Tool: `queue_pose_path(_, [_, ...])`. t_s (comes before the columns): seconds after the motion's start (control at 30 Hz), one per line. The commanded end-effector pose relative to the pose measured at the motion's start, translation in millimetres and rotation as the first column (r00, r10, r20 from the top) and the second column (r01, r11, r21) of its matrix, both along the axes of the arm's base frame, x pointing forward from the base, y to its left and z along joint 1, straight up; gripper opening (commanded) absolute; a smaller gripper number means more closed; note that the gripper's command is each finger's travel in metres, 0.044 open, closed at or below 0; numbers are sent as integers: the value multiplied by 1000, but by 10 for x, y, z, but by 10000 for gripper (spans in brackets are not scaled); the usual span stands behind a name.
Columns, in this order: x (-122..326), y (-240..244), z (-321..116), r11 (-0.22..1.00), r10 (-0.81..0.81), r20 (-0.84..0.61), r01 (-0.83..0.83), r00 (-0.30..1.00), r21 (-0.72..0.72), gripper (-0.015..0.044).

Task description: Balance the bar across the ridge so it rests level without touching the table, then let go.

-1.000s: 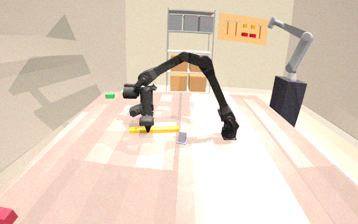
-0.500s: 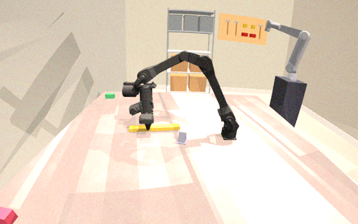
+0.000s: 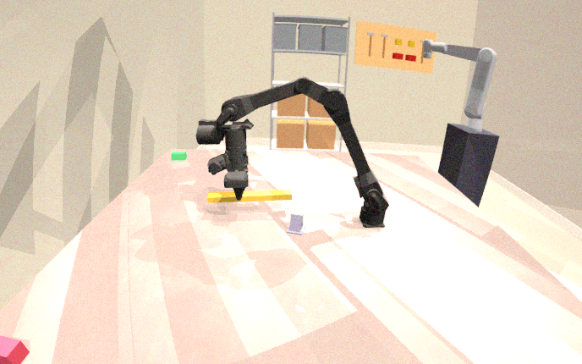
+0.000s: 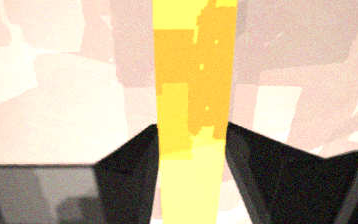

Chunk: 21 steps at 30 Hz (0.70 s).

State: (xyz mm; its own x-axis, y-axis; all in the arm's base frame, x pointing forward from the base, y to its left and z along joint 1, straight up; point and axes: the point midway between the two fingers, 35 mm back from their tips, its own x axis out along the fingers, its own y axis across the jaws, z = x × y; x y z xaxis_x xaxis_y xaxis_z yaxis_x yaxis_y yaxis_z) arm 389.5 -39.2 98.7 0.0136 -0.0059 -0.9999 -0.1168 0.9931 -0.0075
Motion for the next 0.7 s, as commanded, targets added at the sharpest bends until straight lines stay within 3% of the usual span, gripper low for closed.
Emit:
queue_pose_path(0.0, [9,5,163,1000,2,17,-2,1000,1,0])
queue_pose_path(0.53, [-42,13,516,1000,4,17,-4,1000,3,0])
queue_pose_path(0.67, [-108,81,531,997,75,16,-75,997,1,0])
